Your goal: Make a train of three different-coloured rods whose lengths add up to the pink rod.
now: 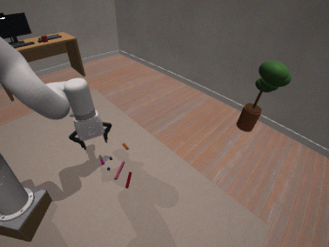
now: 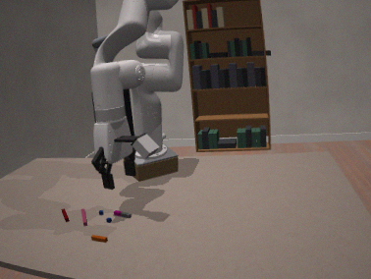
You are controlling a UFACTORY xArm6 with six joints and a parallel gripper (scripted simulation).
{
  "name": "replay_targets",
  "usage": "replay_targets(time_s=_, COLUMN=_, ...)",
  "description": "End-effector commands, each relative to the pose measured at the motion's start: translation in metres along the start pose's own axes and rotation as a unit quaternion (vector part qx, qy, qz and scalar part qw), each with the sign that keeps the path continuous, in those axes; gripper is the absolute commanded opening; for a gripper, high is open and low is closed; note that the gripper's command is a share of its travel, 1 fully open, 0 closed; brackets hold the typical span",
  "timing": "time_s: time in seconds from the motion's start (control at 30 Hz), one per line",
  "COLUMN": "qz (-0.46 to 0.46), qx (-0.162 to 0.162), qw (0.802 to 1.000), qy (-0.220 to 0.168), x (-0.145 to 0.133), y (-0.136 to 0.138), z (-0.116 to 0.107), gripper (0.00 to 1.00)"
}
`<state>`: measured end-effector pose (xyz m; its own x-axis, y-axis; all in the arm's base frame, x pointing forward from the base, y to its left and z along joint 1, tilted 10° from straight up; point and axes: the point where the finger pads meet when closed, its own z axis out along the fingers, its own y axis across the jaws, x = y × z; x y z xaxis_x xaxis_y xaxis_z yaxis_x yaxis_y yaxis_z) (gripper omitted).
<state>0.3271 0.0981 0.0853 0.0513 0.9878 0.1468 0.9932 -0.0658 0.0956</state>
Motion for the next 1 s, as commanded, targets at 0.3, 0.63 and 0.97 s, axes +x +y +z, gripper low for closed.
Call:
replay_targets(time_s=0.3, qz=-0.012, qx=-0.002, qw=1.000, qy=0.000, x=0.003, y=0.018, z=-0.001, gripper=1.00)
replay_targets(time_s=0.63, qz=-0.069, qx=-0.002, qw=0.998, qy=0.000, x=0.011, y=0.097, z=0.012, gripper=1.00)
replay_targets(time_s=0.97, qz=-0.092, qx=-0.002, qw=0.996, qy=0.000, x=0.012, y=0.129, z=0.022, gripper=0.24)
